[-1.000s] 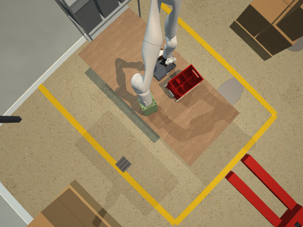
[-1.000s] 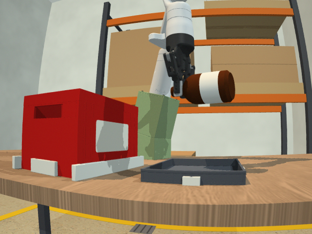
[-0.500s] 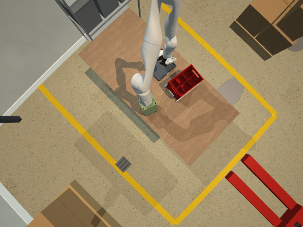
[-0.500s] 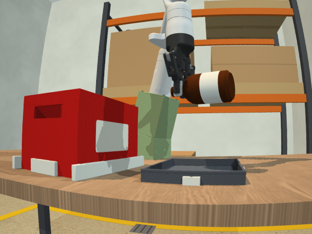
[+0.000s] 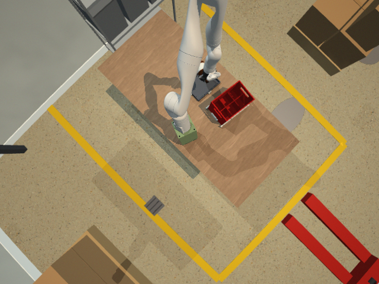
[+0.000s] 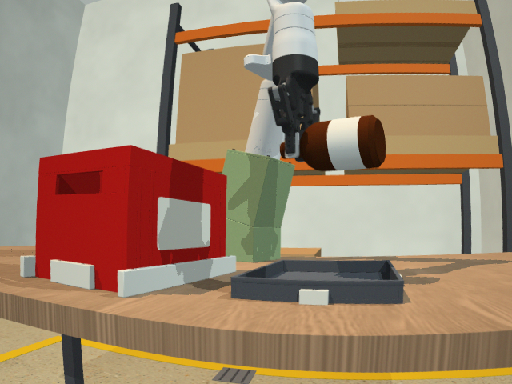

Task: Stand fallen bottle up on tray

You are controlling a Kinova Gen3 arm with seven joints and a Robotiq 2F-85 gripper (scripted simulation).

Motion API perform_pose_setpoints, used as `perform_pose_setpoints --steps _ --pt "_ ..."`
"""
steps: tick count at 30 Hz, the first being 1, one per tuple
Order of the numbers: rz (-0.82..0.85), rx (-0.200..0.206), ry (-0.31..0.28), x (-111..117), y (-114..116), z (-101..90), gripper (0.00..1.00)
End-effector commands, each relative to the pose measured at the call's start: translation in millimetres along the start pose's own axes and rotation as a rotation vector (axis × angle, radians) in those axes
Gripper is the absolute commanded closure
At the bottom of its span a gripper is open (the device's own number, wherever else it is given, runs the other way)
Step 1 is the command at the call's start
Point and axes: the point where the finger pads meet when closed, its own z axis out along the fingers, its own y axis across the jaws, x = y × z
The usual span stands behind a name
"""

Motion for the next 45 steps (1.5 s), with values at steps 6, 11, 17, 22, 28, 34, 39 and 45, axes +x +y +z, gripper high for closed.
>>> perform_pose_setpoints --steps 6,11,17,22,28,34,39,45 --pt "-0.009 0.001 -0.001 -0.2 -0.4 -0.5 1.0" --pt "-0.032 0.001 0.0 -0.1 -0.4 -0.5 1.0" --pt "-0.114 0.001 0.0 0.0 -0.3 -0.4 1.0" --pt "-0.193 0.001 0.0 -0.1 -0.3 -0.4 1.0" --pt "-0.239 0.001 0.0 -0.2 -0.4 -0.5 1.0" --pt "-0.262 0.001 -0.001 -0.2 -0.5 -0.5 1.0" --pt "-0.262 0.001 -0.001 -0.2 -0.5 -0.5 1.0" --pt "-0.262 0.001 -0.001 -0.2 -0.5 -0.5 1.0"
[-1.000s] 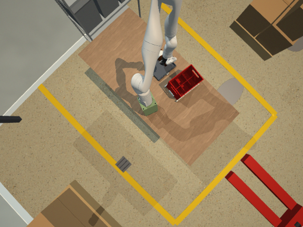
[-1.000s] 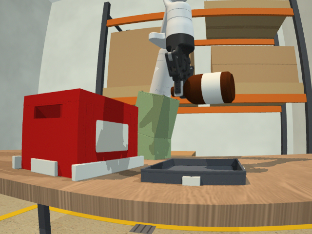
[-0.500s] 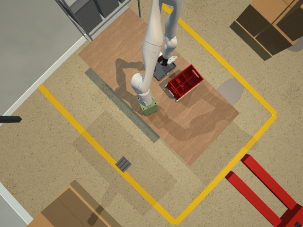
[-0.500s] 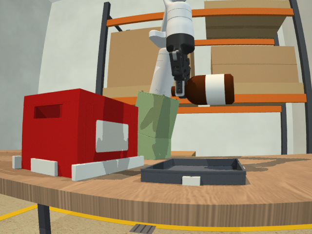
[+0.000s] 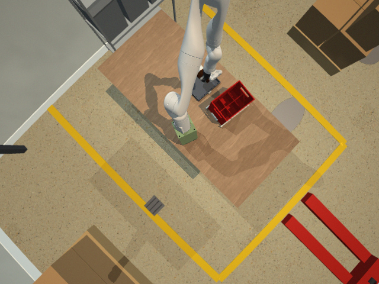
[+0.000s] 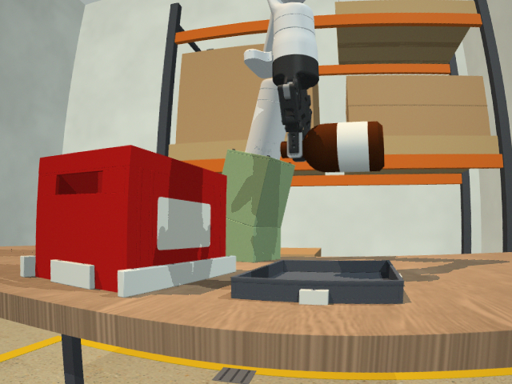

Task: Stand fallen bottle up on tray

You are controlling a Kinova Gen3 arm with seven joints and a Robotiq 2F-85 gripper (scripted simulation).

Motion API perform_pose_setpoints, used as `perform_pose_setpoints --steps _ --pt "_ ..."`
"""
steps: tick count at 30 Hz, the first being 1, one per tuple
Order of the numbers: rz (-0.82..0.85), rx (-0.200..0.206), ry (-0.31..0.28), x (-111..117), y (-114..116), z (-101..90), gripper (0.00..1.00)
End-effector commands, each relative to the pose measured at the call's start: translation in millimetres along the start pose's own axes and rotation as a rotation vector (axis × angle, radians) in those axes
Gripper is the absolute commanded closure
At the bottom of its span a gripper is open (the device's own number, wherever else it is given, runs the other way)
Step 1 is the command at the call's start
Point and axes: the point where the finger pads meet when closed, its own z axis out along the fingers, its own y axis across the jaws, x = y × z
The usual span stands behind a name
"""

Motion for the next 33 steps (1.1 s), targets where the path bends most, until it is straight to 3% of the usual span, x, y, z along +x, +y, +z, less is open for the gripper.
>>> perform_pose_setpoints --steps 1,33 --pt "0.0 0.001 0.0 -0.1 -0.5 -0.5 1.0" --pt "-0.023 0.001 0.0 0.0 -0.4 -0.5 1.0"
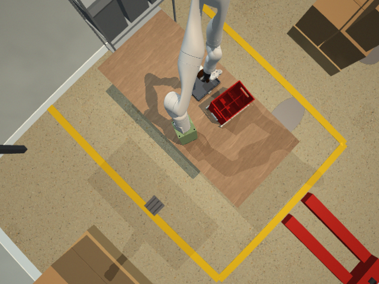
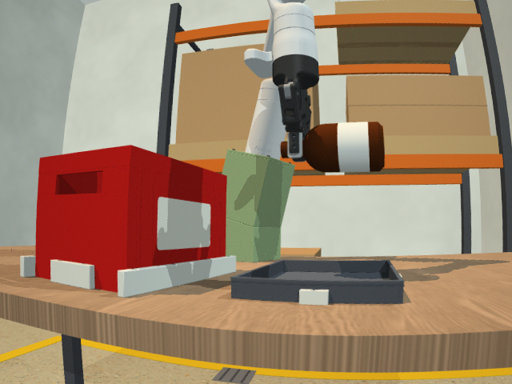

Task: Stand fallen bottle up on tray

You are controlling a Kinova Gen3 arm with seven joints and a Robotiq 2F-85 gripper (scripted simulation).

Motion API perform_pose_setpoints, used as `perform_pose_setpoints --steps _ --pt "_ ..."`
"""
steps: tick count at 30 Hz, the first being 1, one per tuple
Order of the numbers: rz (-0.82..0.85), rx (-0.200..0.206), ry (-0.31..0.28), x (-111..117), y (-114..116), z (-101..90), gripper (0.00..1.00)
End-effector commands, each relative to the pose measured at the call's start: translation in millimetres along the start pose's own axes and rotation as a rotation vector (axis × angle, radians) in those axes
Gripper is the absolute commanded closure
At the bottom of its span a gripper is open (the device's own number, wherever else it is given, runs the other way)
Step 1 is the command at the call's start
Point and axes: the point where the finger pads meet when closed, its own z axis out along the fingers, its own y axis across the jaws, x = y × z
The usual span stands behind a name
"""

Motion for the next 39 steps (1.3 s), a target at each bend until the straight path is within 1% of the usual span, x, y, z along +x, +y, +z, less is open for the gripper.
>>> perform_pose_setpoints --steps 1,14,22,39 --pt "-0.014 0.001 0.0 0.0 -0.5 -0.5 1.0" --pt "-0.201 0.001 0.0 0.1 -0.5 -0.5 1.0" --pt "-0.242 0.002 0.0 0.0 -0.6 -0.5 1.0" --pt "-0.244 0.002 0.0 0.0 -0.6 -0.5 1.0"
